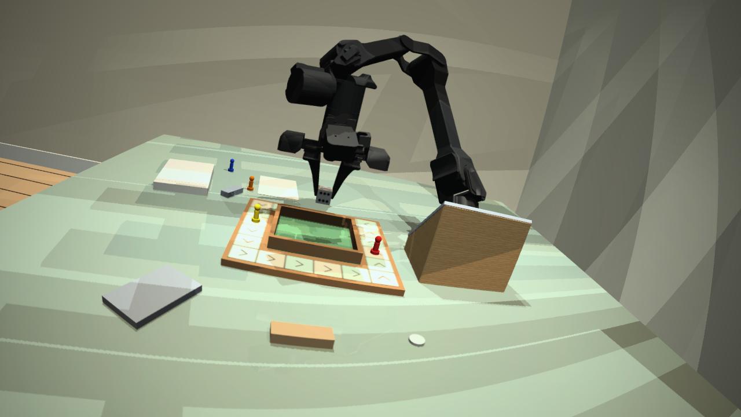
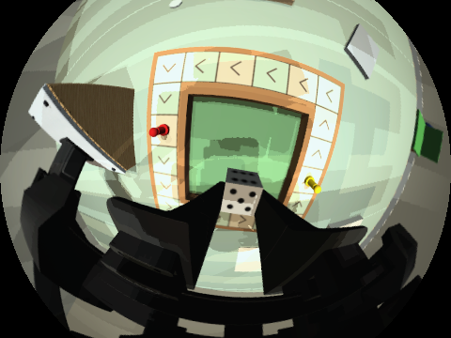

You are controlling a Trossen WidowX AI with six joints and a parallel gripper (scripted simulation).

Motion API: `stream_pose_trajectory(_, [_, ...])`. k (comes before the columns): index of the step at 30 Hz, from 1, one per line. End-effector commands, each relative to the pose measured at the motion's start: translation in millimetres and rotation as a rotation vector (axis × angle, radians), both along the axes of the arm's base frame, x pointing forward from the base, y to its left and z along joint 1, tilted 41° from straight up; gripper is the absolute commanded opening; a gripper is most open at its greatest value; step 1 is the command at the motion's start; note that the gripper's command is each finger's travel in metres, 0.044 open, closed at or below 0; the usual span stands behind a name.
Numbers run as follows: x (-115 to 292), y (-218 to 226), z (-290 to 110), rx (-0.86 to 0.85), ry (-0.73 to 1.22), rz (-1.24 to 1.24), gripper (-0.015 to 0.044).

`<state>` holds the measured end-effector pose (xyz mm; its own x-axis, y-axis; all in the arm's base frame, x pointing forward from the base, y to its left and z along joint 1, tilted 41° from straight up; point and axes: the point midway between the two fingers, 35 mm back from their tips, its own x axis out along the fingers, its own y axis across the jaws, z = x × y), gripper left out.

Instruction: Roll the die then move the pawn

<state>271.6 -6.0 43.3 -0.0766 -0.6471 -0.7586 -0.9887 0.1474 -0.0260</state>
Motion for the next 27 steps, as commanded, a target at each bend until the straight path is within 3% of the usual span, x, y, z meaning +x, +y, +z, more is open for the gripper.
stream_pose_trajectory(1, [3.1,5.0,-2.9,0.008,0.008,0.024,0.0000])
stream_pose_trajectory(15, [-8.2,-1.2,-15.0,0.412,0.041,-0.039,0.0000])
stream_pose_trajectory(27, [-8.3,-2.2,-16.7,0.781,-0.068,0.016,0.0000])
